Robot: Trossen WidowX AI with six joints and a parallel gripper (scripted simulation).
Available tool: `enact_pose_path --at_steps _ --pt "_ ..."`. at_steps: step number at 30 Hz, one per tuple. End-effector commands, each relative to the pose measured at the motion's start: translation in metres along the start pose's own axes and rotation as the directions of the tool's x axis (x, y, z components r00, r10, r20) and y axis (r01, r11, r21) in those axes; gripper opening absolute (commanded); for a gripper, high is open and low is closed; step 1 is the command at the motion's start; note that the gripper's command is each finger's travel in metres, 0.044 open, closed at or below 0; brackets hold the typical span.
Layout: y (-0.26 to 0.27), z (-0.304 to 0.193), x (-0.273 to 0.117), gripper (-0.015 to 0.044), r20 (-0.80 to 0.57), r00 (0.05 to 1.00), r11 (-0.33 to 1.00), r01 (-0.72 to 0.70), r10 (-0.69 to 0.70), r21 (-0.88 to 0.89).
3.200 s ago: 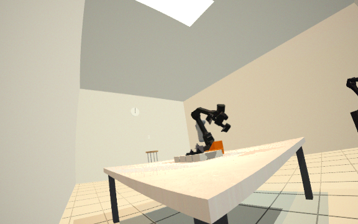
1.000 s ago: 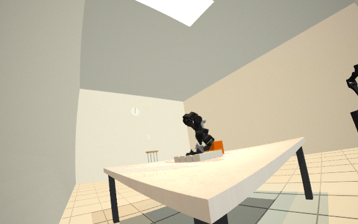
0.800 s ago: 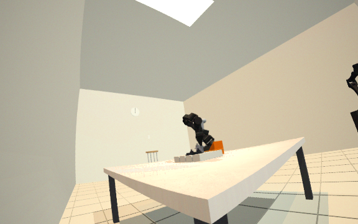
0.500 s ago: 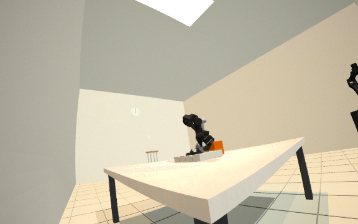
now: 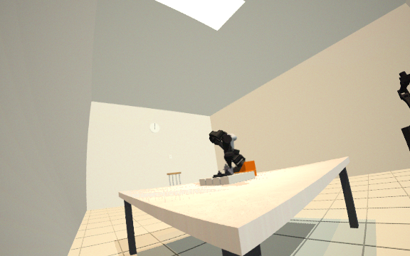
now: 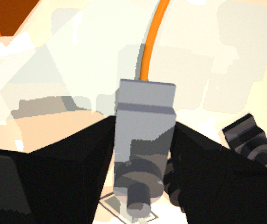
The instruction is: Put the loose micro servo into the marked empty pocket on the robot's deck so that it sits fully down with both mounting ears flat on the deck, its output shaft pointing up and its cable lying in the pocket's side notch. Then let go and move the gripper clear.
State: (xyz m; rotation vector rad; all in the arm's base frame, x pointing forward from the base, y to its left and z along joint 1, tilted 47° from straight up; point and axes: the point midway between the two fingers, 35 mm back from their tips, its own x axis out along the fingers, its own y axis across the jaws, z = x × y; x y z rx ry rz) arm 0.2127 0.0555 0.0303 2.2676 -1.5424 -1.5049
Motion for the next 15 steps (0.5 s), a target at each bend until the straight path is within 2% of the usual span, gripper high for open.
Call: enact_pose_path --at_steps 1,5,15 --pt "-0.001 0.0 -0.01 0.0 -0.002 1.0 1.0 0.006 -0.006 0.002" --pt "0.005 0.0 -0.028 0.0 -0.002 1.0 1.0 0.005 -0.005 0.002" --pt "0.009 -0.001 -0.029 0.0 -0.002 1.0 1.0 0.005 -0.005 0.001"
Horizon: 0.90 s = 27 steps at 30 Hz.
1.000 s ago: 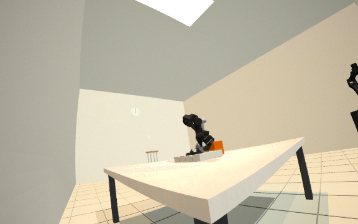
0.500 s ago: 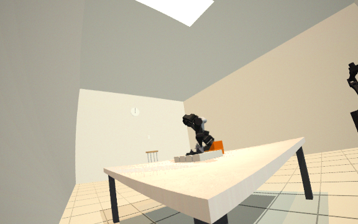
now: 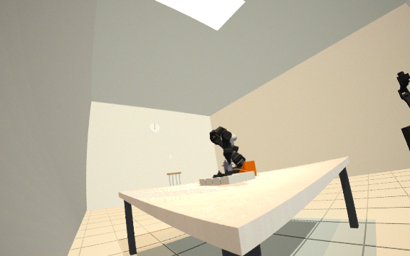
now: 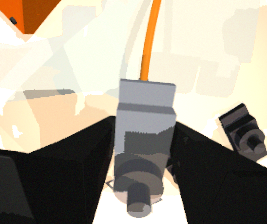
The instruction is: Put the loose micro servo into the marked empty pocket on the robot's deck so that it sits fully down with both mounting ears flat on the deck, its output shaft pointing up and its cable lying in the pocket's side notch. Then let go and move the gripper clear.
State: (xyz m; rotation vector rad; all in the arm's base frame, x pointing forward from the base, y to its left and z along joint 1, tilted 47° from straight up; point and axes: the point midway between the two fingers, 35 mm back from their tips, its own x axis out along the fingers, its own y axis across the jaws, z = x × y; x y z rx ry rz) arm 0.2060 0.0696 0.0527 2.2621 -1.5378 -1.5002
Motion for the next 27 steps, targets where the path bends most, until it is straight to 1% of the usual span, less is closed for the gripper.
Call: enact_pose_path --at_steps 1,12,27 --pt "0.001 -0.001 -0.003 0.0 0.003 1.0 1.0 0.009 -0.009 0.008" --pt "-0.011 -0.012 -0.003 0.0 0.002 1.0 1.0 0.009 -0.009 0.008" --pt "0.042 -0.057 -0.002 0.0 0.001 1.0 1.0 0.006 -0.006 0.007"
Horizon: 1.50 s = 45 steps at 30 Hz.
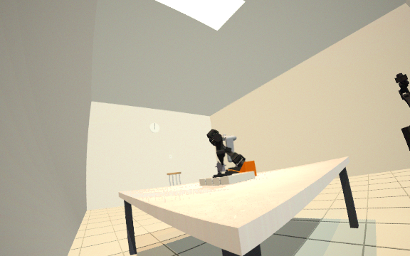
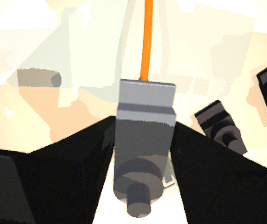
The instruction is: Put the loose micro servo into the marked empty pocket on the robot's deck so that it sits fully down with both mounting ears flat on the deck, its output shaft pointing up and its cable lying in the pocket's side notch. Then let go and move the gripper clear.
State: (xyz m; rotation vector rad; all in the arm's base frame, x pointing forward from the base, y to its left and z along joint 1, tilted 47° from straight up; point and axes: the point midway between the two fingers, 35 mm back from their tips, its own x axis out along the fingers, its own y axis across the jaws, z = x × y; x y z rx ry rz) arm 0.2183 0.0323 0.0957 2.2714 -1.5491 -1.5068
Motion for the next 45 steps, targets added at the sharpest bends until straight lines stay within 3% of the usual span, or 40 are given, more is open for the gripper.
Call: enact_pose_path --at_steps 1,9,22,33,45 --pt "0.0137 -0.0112 -0.0007 0.0 -0.007 1.0 1.0 0.001 -0.001 -0.006" --pt "0.0227 -0.019 -0.0007 0.0 -0.008 1.0 0.999 0.001 -0.001 0.051" --pt "0.0227 -0.019 -0.0007 0.0 -0.008 1.0 0.88 0.004 -0.001 0.474" --pt "0.0227 -0.019 -0.0007 0.0 -0.008 1.0 0.64 0.006 -0.001 0.768" --pt "0.0227 -0.019 -0.0007 0.0 -0.008 1.0 0.275 0.007 -0.001 0.961"
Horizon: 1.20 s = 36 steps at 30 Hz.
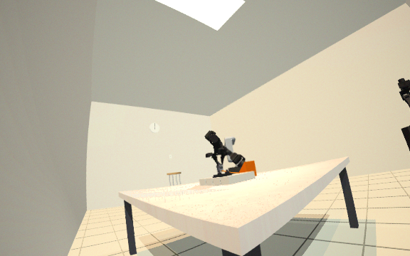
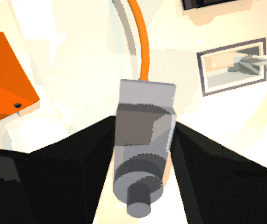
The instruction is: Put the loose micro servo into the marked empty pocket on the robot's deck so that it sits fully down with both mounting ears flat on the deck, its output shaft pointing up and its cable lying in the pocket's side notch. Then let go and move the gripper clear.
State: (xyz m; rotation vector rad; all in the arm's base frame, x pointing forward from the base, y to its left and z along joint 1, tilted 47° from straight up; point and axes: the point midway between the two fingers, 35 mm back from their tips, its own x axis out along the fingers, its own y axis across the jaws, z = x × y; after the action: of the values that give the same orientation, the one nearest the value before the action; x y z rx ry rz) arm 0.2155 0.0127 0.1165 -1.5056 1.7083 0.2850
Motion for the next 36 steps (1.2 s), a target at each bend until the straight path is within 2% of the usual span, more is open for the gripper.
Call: enact_pose_path --at_steps 1,11,22,32,36 --pt "-0.0003 -0.0009 -0.0002 0.0 -0.003 1.0 0.993 0.005 -0.004 0.114" --pt "-0.0003 -0.0009 -0.0002 0.0 -0.003 1.0 0.895 0.005 -0.004 0.445" --pt "-0.0003 -0.0009 -0.0002 0.0 -0.003 1.0 0.665 0.005 -0.004 0.747" --pt "-0.0003 -0.0009 -0.0002 0.0 -0.003 1.0 0.377 0.005 -0.004 0.926" --pt "-0.0003 -0.0009 -0.0002 0.0 -0.003 1.0 0.355 0.005 -0.004 0.935"
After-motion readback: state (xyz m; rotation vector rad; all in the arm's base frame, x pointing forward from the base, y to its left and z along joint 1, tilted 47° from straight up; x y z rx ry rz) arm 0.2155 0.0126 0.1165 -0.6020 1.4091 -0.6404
